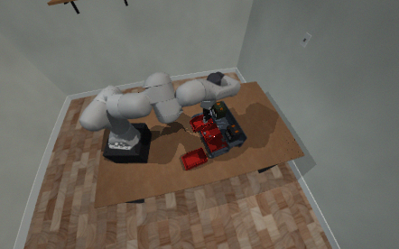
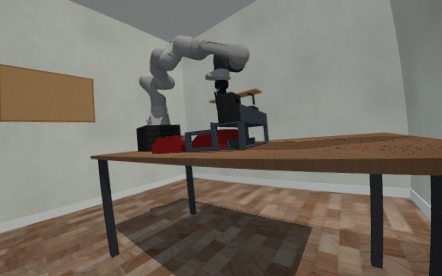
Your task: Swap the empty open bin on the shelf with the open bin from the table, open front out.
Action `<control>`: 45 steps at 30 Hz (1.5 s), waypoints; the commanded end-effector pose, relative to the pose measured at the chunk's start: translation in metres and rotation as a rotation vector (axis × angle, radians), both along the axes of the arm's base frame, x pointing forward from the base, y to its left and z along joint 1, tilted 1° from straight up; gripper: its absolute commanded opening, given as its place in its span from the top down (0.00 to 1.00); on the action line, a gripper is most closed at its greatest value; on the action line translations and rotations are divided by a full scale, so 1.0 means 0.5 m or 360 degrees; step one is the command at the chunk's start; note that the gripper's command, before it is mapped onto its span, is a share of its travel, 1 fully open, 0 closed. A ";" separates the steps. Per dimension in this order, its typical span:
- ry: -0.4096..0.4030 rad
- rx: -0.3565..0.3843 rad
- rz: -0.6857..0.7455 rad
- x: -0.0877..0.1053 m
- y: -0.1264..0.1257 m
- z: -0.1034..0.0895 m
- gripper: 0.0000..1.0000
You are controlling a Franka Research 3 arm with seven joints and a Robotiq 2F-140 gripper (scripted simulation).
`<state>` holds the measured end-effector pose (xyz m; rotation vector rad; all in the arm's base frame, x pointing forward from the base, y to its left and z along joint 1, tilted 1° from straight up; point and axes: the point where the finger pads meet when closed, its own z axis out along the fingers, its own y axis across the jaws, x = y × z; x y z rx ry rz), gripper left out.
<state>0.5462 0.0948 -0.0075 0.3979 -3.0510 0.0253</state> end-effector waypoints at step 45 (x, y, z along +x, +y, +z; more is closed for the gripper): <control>0.0010 -0.0002 -0.0008 -0.006 -0.002 0.065 1.00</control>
